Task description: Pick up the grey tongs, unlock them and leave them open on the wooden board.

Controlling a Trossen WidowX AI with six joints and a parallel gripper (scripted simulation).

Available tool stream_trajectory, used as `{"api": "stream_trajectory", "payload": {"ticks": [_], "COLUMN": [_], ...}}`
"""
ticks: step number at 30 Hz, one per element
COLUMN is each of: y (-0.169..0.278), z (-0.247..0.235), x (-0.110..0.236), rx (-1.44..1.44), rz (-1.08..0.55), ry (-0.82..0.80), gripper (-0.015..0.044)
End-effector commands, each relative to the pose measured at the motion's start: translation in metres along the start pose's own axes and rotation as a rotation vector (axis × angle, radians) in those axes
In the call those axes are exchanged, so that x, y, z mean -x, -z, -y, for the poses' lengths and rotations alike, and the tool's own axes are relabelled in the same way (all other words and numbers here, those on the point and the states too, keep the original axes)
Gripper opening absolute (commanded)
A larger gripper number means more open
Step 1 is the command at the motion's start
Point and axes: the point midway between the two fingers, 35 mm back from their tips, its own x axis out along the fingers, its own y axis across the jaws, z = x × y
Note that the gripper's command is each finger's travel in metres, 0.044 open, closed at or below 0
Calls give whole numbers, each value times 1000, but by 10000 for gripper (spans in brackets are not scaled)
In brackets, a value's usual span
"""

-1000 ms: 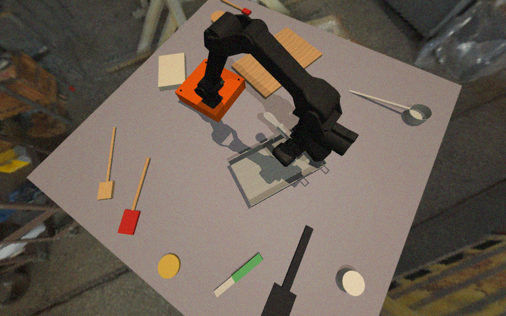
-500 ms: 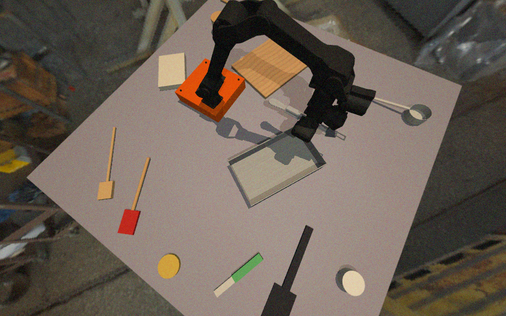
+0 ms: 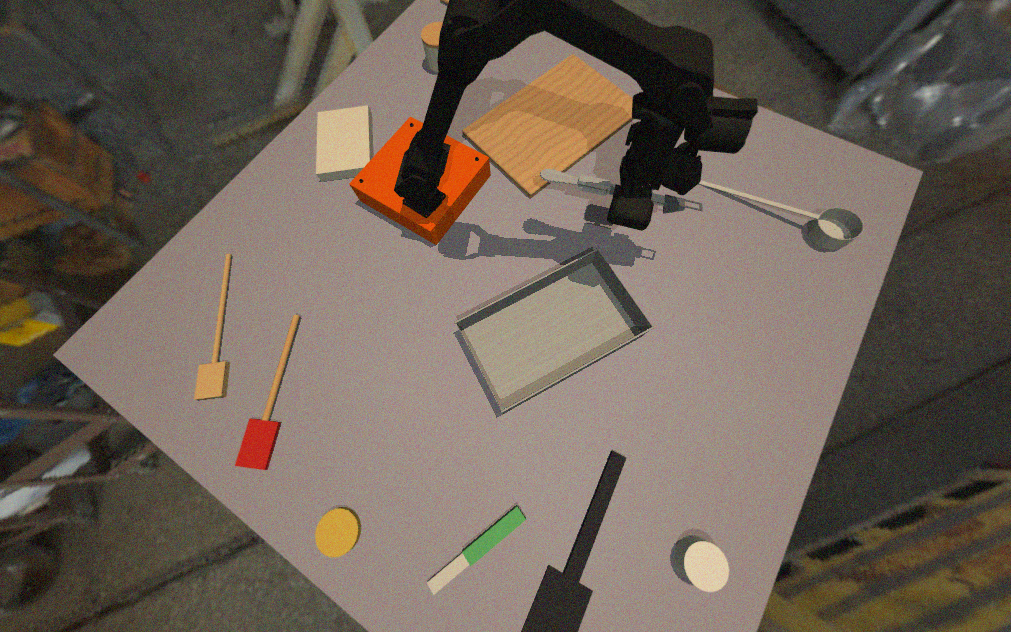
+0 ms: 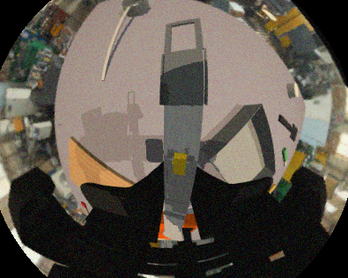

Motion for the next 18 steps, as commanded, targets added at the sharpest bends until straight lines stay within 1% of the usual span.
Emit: {"api": "stream_trajectory", "payload": {"ticks": [1, 7, 18], "y": [4, 7, 30], "z": [-21, -33, -99], "x": [2, 2, 2], "rx": [69, 104, 310], "rz": [1, 0, -2], "ry": [2, 1, -7], "gripper": [-150, -150, -150]}}
